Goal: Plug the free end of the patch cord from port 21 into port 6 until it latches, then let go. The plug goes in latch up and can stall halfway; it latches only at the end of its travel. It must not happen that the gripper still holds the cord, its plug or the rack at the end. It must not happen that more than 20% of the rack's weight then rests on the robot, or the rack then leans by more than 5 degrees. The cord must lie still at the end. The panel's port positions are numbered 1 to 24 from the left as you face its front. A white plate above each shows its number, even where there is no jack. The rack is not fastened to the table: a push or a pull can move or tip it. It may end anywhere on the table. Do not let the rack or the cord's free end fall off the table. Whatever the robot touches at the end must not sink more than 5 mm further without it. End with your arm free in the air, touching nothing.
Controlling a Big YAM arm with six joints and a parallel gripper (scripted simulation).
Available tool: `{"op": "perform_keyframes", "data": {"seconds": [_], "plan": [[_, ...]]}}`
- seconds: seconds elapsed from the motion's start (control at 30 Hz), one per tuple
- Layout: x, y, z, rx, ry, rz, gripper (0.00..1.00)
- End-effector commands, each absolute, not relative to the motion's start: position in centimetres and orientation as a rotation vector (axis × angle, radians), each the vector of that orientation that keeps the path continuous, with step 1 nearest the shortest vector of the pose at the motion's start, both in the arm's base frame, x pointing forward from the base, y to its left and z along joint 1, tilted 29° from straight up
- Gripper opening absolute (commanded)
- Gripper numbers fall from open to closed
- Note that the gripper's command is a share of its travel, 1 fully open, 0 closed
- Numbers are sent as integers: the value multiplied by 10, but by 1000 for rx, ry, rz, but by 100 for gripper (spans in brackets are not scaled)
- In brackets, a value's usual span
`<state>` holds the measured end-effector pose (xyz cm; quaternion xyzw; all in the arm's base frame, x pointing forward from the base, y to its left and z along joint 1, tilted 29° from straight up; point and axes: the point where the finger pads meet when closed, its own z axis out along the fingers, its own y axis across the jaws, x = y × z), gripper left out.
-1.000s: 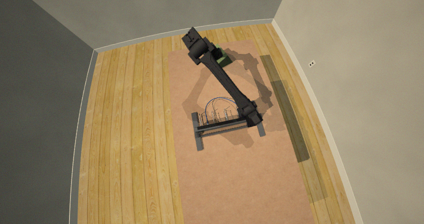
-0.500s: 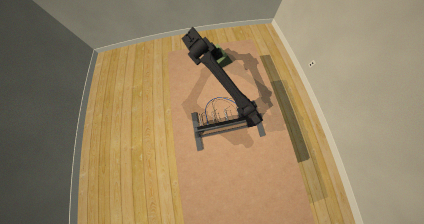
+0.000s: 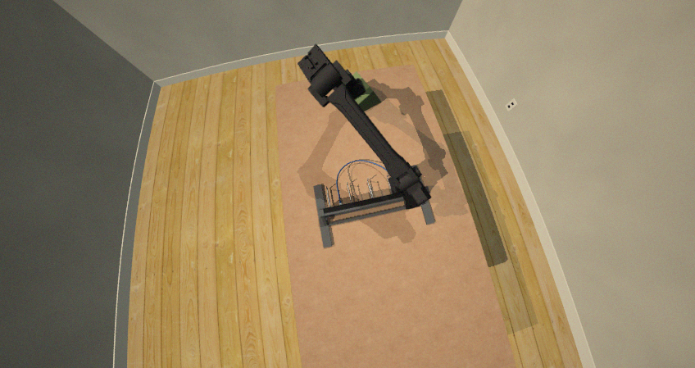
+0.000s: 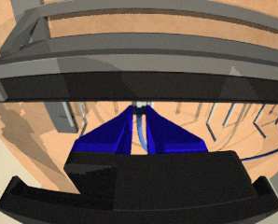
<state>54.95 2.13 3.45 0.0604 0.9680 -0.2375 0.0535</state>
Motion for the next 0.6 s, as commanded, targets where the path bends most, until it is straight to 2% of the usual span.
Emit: {"op": "perform_keyframes", "data": {"seconds": [0.0,0.57], "plan": [[594,21,57,249,2841,-662,0],[597,21,59,250,2833,-659,0]]}}
